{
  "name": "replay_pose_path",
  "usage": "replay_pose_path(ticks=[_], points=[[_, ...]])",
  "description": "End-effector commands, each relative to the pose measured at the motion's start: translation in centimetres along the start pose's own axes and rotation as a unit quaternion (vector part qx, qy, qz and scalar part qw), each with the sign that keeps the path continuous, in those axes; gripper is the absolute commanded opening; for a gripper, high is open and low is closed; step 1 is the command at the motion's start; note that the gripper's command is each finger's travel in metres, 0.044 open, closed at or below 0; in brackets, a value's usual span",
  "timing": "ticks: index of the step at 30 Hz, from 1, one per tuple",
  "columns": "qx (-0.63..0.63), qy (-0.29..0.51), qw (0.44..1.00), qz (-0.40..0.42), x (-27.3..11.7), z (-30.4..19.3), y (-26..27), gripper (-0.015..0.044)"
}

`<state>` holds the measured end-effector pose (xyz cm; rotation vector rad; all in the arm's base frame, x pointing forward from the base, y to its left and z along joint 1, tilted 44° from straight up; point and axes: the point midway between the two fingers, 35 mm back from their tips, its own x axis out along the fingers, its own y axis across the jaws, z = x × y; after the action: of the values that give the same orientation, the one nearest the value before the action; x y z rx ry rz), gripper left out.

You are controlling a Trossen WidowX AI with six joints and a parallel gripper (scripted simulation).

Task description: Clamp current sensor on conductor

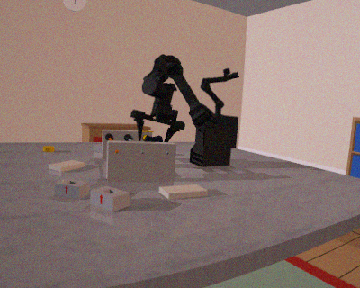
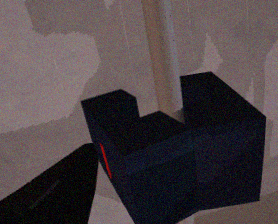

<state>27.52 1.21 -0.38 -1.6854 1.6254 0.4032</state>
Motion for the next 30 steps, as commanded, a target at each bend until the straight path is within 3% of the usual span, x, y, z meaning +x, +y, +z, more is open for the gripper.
replay_pose_path(ticks=[1, 10, 22, 30], points=[[0.0, 0.002, 1.0, -0.013, 0.3, -0.2, 0.2, 0.044], [0.0, 0.002, 1.0, -0.014, 1.7, -0.1, 0.2, 0.044], [-0.001, 0.002, 0.996, -0.09, 3.0, -0.1, -0.4, 0.044], [0.0, 0.002, 0.995, -0.096, 2.7, -0.1, -1.0, 0.044]])
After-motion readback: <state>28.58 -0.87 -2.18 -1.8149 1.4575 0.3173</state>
